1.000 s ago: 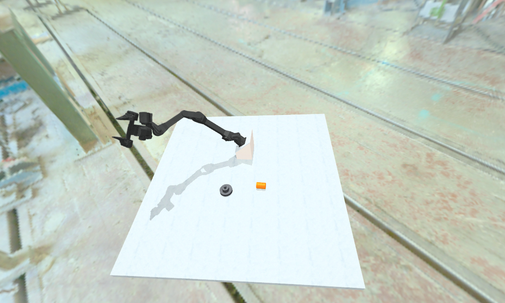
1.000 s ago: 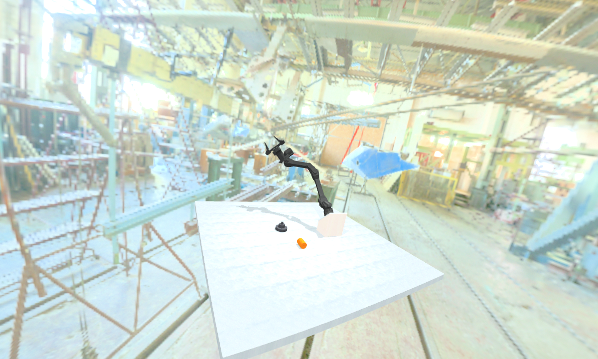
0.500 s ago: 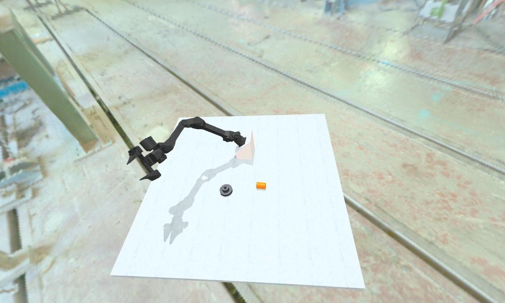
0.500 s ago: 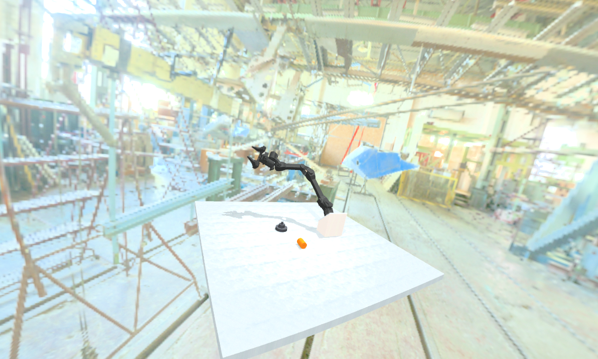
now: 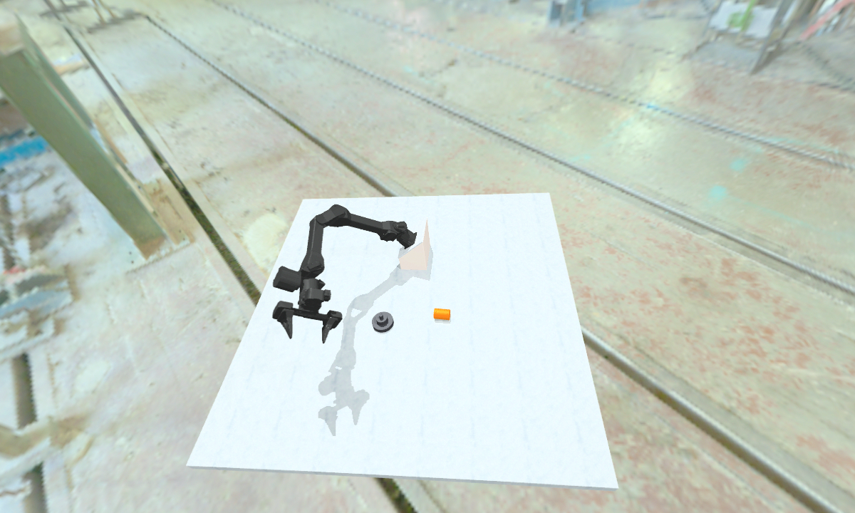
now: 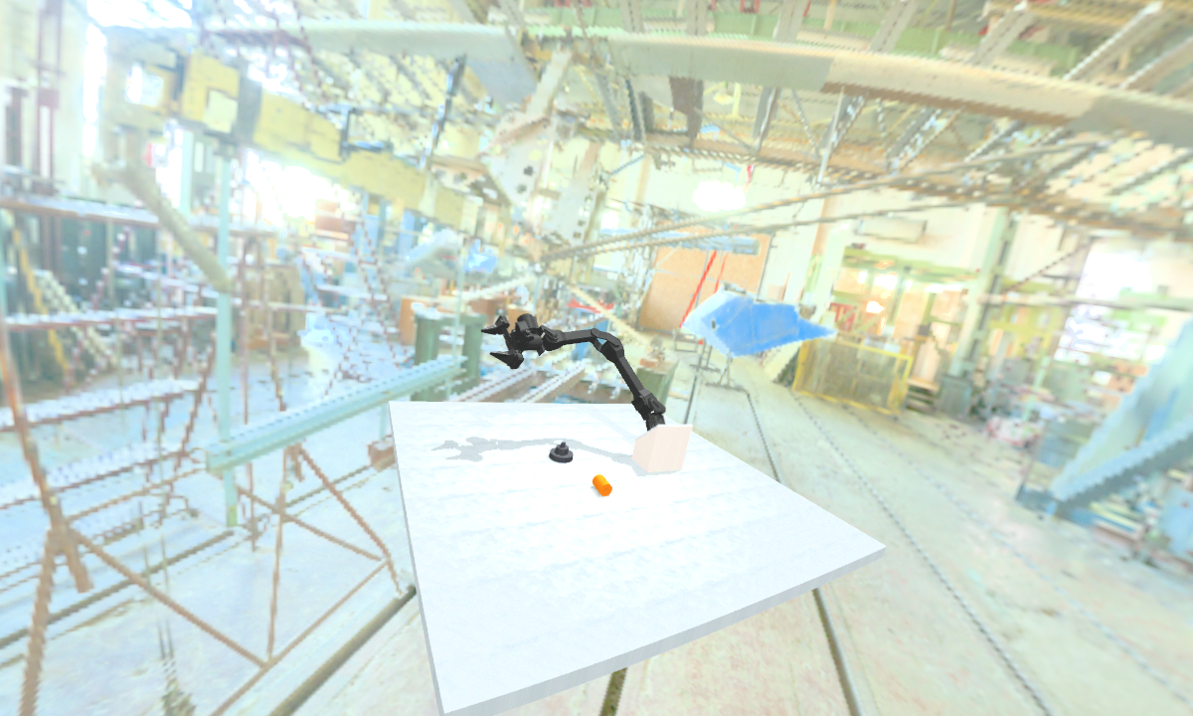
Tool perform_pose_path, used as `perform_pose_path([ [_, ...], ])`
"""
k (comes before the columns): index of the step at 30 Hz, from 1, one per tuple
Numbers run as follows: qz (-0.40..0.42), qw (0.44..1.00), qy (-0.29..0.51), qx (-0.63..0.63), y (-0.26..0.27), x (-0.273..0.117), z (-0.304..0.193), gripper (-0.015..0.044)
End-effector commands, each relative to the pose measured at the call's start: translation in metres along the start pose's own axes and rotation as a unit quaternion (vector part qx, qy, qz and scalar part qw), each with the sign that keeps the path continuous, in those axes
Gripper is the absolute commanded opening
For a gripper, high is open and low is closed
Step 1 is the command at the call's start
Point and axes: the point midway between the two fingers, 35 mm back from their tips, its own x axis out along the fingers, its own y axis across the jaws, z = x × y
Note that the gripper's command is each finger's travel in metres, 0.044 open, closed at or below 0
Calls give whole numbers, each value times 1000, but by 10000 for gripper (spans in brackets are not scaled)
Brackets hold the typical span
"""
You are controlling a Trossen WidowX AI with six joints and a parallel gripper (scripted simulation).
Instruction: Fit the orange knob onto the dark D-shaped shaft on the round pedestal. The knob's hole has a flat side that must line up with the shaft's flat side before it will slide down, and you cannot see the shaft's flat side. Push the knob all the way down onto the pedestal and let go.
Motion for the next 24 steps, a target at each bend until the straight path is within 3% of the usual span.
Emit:
perform_pose_path([
  [1, 90, 995, 22, 46, 72, 20, 13, 440],
  [13, 325, 932, 126, 95, 265, 13, 56, 440],
  [24, 511, 814, 276, 3, 422, -76, 75, 440],
])
